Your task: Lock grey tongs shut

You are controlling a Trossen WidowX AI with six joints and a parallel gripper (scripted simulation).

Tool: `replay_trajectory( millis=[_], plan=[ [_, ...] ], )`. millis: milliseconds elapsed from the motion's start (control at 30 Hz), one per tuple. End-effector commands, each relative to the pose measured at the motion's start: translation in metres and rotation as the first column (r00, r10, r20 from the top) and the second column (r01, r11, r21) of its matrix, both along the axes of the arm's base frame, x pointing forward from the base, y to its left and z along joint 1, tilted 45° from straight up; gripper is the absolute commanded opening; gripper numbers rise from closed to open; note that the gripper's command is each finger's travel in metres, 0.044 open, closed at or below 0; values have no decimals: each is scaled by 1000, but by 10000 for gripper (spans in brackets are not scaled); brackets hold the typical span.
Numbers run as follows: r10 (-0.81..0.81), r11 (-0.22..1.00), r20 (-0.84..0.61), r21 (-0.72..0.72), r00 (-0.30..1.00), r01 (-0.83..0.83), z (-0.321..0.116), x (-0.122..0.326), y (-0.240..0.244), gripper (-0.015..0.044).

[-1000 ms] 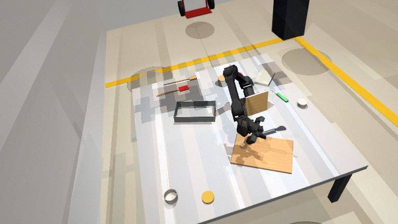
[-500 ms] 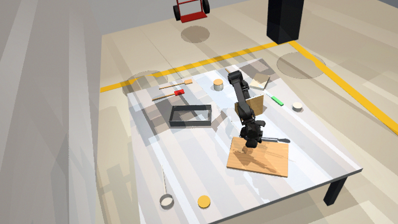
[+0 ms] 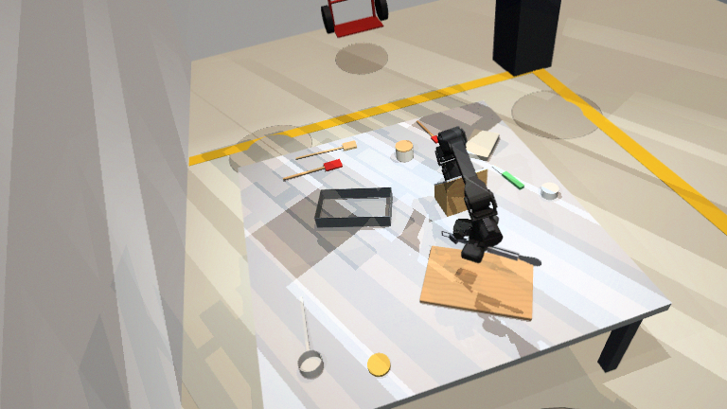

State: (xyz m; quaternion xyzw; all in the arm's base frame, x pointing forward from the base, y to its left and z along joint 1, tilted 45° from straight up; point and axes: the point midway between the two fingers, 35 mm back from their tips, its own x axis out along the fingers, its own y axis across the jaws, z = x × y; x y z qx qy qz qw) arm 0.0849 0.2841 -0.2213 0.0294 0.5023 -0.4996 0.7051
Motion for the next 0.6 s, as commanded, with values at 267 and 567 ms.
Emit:
replay_trajectory(
  millis=[267, 567],
  plan=[
    [10, 1000, 21, -3, 1000, -9, 0, 3, 2, -150],
    [11, 1000, 20, 5, 1000, -11, -12, 4, -7, -150]
  ],
)
